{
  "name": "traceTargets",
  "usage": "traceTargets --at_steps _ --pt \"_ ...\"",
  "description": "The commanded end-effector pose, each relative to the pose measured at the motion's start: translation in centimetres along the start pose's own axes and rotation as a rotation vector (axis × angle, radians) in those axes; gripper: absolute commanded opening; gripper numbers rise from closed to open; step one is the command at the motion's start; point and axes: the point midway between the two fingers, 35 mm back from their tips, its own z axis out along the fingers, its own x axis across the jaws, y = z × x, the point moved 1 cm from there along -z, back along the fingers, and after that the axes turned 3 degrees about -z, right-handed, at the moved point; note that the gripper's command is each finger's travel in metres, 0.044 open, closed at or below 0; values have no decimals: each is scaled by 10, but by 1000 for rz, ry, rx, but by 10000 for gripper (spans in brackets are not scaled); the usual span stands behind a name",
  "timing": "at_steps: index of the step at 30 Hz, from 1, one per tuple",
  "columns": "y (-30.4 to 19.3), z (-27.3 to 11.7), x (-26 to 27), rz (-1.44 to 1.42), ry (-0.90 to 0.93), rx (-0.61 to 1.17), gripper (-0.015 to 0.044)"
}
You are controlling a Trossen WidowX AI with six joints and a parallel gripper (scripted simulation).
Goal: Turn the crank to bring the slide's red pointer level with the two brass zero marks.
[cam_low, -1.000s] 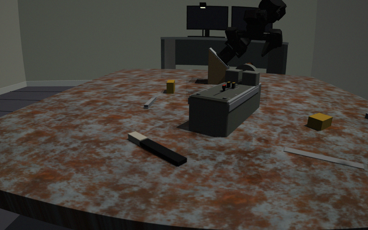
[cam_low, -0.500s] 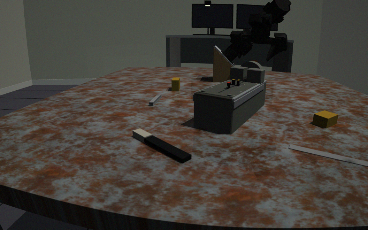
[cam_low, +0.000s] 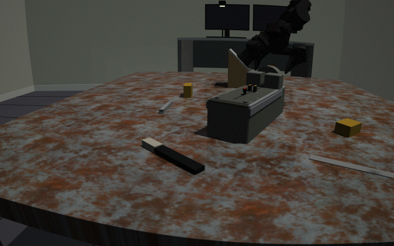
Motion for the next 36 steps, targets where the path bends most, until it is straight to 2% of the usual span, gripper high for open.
traceTargets --at_steps 1,8,25,36 --pt "-5 4 -2 7 -6 1 440" --pt "-11 9 -2 8 -5 0 440" --pt "-11 9 -2 8 -5 0 0" --pt "-13 10 -4 8 -5 0 0"
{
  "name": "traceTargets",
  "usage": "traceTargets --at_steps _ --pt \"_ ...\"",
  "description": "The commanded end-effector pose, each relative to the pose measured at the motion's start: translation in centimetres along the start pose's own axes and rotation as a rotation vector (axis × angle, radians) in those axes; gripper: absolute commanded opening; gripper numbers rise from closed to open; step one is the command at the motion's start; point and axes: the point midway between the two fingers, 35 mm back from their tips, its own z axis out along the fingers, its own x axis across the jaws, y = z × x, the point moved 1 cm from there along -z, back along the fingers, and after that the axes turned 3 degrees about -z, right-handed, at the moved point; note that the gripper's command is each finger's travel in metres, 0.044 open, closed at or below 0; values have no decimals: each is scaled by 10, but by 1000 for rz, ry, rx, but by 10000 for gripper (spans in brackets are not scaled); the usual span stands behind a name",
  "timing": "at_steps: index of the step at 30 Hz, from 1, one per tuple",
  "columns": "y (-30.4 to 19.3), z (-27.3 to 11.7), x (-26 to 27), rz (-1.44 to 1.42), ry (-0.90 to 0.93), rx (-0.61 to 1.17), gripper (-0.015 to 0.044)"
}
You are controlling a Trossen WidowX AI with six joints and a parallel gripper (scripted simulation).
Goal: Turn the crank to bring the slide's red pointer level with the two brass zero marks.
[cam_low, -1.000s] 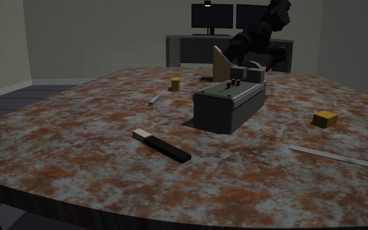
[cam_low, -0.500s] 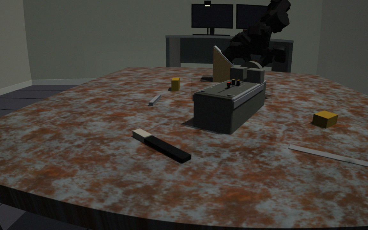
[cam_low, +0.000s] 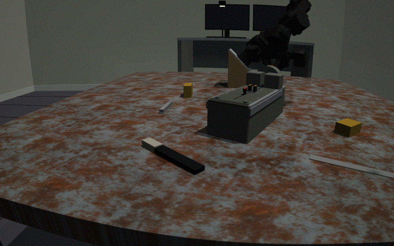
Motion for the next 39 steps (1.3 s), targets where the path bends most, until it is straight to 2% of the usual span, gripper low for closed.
traceTargets --at_steps 1,39 --pt "-1 1 -2 4 -1 -1 0" --pt "-32 31 -10 5 0 0 0"
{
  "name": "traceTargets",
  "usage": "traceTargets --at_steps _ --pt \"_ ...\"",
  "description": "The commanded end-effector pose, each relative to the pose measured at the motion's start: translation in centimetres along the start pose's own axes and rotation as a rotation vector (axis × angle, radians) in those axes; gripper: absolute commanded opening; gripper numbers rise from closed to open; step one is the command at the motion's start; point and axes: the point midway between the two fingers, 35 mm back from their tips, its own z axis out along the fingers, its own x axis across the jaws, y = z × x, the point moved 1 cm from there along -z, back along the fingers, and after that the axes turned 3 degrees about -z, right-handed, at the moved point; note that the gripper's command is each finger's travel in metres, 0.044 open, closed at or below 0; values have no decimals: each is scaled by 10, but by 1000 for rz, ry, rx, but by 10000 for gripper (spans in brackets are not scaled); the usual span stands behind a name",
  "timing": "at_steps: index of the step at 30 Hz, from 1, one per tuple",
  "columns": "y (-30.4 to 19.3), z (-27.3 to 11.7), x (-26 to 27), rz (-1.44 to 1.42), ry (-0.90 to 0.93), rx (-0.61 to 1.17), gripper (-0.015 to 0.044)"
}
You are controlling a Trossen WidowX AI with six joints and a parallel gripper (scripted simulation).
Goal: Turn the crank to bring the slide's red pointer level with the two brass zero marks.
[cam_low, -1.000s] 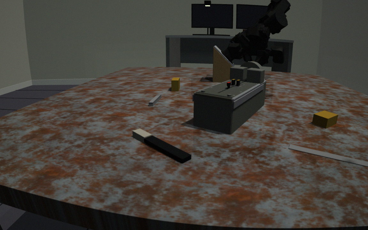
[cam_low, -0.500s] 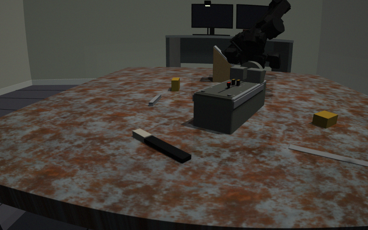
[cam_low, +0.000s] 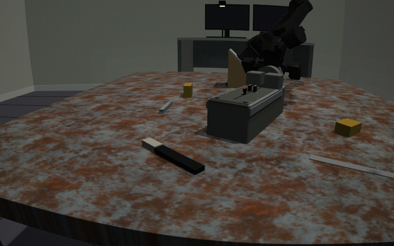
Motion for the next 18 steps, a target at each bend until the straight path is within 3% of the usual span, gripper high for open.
traceTargets --at_steps 1,18 --pt "-3 3 2 4 1 1 0" --pt "-10 12 19 4 2 1 0"
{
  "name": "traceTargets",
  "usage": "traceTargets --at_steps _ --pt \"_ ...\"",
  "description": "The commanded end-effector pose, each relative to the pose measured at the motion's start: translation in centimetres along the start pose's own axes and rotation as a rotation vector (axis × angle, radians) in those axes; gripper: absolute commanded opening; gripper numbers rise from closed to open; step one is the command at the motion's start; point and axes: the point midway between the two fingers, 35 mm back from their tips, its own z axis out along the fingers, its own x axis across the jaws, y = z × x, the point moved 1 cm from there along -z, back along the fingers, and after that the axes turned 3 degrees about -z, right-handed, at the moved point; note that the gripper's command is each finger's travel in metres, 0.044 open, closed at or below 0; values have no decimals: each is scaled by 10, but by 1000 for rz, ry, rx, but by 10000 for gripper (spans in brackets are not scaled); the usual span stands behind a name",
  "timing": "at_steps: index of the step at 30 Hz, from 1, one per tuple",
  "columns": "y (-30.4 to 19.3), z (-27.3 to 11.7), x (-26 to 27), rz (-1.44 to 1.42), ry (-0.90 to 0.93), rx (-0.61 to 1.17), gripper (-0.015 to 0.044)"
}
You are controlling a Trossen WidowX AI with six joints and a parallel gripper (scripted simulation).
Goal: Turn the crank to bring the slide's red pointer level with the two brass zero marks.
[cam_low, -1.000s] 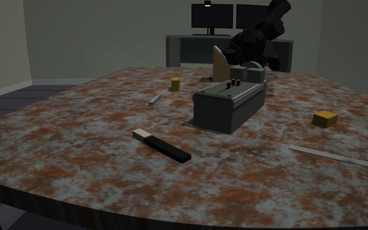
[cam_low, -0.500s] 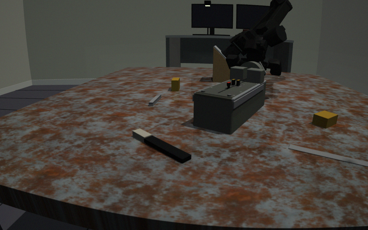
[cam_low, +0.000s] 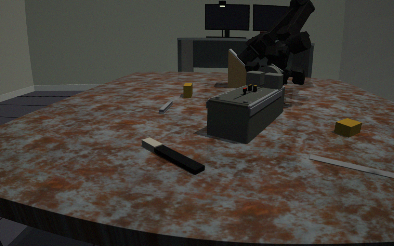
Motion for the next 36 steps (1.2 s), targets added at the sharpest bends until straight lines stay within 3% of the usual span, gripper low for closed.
traceTargets --at_steps 1,36 --pt "-2 3 7 1 9 9 0" --pt "-1 3 24 1 9 8 0"
